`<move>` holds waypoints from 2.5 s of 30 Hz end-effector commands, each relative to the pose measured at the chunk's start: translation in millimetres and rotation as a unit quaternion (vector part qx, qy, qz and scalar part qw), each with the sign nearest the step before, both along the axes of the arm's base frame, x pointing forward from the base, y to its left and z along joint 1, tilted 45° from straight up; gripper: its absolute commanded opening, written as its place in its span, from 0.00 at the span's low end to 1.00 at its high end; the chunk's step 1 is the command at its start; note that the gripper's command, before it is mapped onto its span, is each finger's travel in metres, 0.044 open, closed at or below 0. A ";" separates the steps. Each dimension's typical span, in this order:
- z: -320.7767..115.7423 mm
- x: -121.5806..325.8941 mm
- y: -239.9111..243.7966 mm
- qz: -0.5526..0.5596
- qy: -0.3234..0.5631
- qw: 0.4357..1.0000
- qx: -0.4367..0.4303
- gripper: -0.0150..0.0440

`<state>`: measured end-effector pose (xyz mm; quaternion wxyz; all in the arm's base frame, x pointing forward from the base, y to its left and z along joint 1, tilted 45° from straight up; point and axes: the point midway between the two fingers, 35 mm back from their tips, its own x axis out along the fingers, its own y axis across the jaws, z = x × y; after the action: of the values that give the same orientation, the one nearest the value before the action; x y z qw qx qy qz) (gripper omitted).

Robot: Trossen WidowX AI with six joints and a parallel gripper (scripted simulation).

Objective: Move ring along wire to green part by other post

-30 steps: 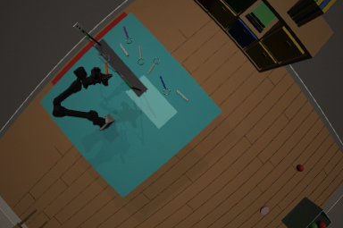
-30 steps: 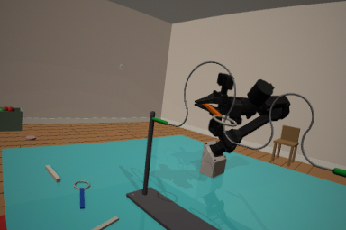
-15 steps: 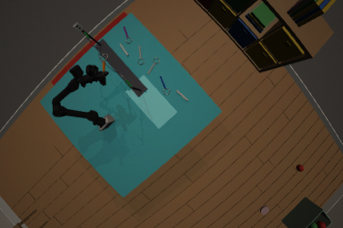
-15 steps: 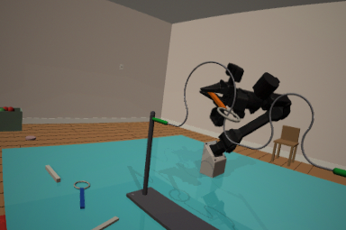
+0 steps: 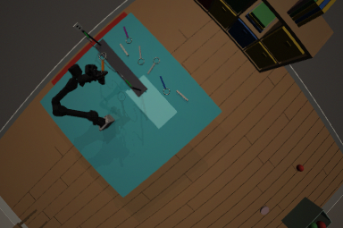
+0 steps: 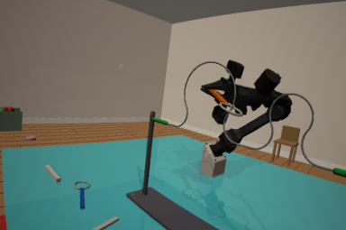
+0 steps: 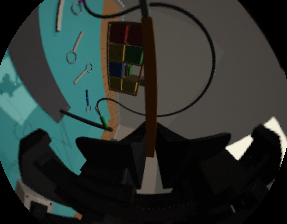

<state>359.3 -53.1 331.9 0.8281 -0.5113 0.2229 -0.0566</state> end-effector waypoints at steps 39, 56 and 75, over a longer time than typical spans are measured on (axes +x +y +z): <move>-11.1 0.1 9.7 0.000 0.014 0.969 0.249 0.00; -15.3 -0.2 16.0 0.001 0.021 0.936 0.350 0.00; -18.2 -0.5 23.9 0.001 0.028 0.888 0.459 0.00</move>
<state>358.8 -29.8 314.1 0.9629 -0.0909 0.2460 0.0633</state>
